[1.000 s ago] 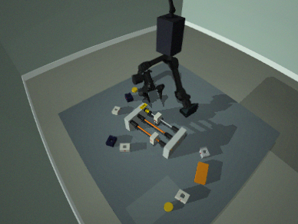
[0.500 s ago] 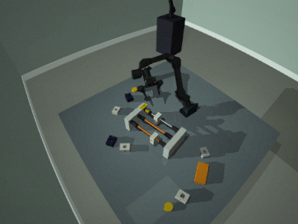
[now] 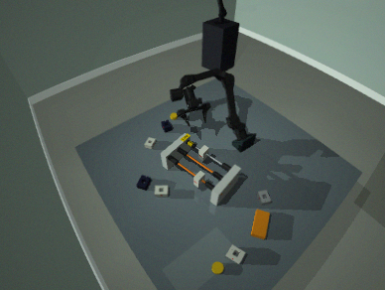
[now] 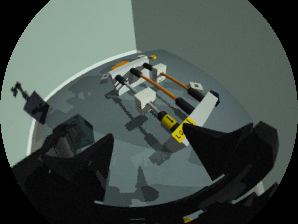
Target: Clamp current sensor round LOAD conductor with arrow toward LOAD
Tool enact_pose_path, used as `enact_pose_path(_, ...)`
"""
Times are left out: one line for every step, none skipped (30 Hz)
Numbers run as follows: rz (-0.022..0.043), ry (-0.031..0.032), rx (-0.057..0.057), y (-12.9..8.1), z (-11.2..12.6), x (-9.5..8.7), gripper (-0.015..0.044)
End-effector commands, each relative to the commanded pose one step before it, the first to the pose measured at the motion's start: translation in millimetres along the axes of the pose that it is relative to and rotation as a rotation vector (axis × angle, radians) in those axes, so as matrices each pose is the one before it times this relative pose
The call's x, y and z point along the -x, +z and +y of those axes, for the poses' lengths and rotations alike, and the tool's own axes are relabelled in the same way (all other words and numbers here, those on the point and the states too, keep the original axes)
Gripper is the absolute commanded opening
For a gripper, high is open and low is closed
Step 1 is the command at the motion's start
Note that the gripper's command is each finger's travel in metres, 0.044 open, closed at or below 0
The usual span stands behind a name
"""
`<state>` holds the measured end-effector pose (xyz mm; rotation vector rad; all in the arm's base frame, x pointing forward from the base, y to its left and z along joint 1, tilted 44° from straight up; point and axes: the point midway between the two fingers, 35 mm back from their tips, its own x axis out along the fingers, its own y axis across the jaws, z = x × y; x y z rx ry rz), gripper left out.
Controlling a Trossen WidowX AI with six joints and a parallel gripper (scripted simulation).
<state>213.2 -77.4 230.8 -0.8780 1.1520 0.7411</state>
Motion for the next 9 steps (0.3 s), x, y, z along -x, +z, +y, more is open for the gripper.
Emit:
enact_pose_path(0.00288,0.00097,-0.0053,-0.29,0.0,-0.35,0.044)
enact_pose_path(0.0,0.0,0.0,0.0,0.0,0.0,0.044)
enact_pose_path(0.0,0.0,0.0,0.0,0.0,0.0,0.044)
enact_pose_path(0.00325,0.00242,-0.0123,0.21,0.01,-0.71,0.044)
enact_pose_path(0.01001,0.00687,-0.0369,0.63,0.05,-2.11,0.044)
enact_pose_path(0.01748,0.01007,-0.0613,1.11,0.12,-3.46,0.044)
enact_pose_path(0.02266,0.00992,-0.075,1.47,0.22,-4.17,0.044)
enact_pose_path(0.02364,0.00706,-0.0747,1.58,0.33,-4.07,0.044)
enact_pose_path(-0.05152,-0.02371,0.1521,-4.24,-0.63,10.66,0.044)
